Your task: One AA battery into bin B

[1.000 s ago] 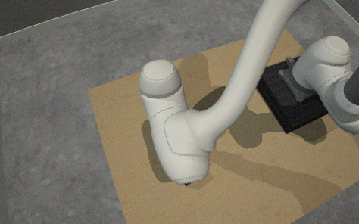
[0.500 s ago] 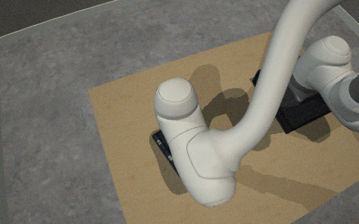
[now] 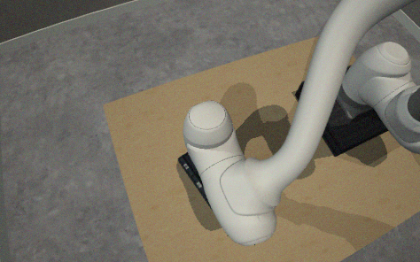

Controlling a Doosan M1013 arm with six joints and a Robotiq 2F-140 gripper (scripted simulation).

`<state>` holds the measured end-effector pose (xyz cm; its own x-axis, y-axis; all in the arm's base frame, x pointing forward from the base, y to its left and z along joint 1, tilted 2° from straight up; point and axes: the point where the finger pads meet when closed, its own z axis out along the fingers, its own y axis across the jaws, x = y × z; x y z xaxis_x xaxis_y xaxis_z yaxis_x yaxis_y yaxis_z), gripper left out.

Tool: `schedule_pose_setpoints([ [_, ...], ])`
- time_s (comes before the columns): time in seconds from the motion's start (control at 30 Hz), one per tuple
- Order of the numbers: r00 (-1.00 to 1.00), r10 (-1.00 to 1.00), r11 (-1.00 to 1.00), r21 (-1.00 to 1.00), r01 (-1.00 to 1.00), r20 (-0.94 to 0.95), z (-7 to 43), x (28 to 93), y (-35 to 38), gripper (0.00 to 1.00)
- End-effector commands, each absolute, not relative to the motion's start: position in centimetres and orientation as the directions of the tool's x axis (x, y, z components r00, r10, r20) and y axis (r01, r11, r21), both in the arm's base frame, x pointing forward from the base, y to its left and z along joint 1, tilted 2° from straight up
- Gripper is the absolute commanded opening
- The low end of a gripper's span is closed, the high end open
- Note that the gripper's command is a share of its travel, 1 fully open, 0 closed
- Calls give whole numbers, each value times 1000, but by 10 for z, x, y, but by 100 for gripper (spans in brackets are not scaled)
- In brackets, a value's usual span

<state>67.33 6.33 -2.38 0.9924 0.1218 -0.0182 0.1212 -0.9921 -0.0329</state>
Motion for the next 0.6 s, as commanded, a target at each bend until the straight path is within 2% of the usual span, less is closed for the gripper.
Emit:
schedule_pose_setpoints([
  [0.0, 992, 122, -992, -33, 121, -18, -30, 673, 64, 5],
  [0.27, 992, 122, -992, -33, 121, -18, -51, 673, 64, 5],
  [0.57, 992, 122, -992, -33, 121, -18, -51, 673, 64, 5],
])
